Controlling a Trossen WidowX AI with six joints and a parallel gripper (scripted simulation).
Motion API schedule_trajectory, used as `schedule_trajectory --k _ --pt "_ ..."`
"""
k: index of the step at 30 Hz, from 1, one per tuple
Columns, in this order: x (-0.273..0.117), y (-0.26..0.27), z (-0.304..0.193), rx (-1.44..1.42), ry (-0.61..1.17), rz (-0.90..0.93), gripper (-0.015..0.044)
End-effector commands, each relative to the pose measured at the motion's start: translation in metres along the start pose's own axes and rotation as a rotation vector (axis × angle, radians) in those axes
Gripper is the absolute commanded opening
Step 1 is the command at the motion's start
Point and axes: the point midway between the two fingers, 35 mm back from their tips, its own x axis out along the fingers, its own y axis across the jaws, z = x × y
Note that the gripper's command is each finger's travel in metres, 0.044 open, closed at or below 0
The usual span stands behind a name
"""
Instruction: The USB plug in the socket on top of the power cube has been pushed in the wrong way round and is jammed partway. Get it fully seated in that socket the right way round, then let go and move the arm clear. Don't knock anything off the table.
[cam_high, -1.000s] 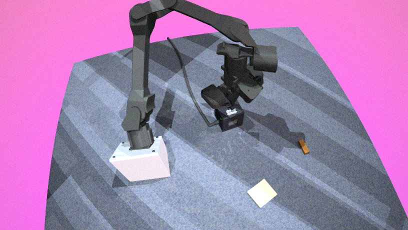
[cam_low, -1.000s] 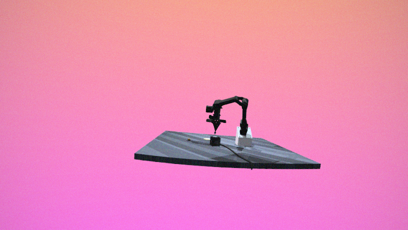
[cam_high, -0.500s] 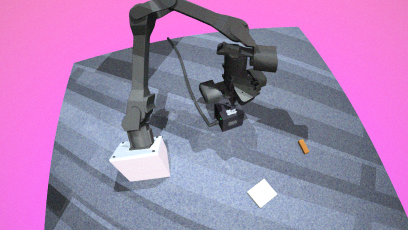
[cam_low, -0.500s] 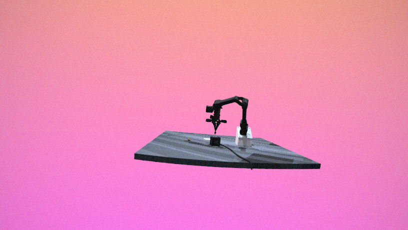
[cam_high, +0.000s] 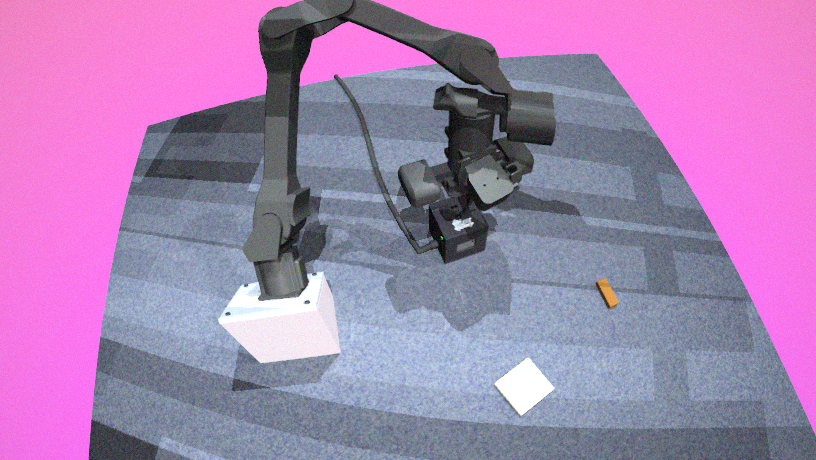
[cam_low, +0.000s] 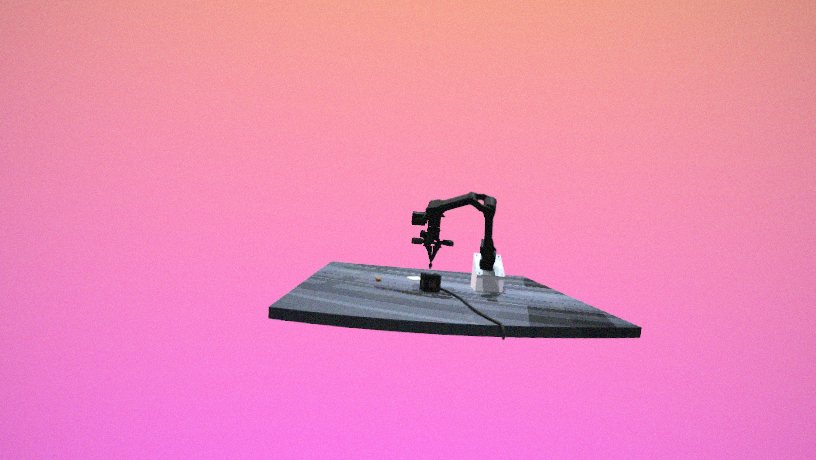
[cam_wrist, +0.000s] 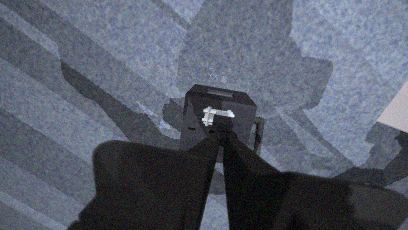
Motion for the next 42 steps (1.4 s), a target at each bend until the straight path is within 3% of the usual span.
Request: schedule_trajectory --k 1,42 --pt "0.0006 0.0002 -0.0005 0.000 0.007 0.002 0.0000" --pt "0.0054 0.0009 -0.0029 0.003 0.040 0.003 0.0000"
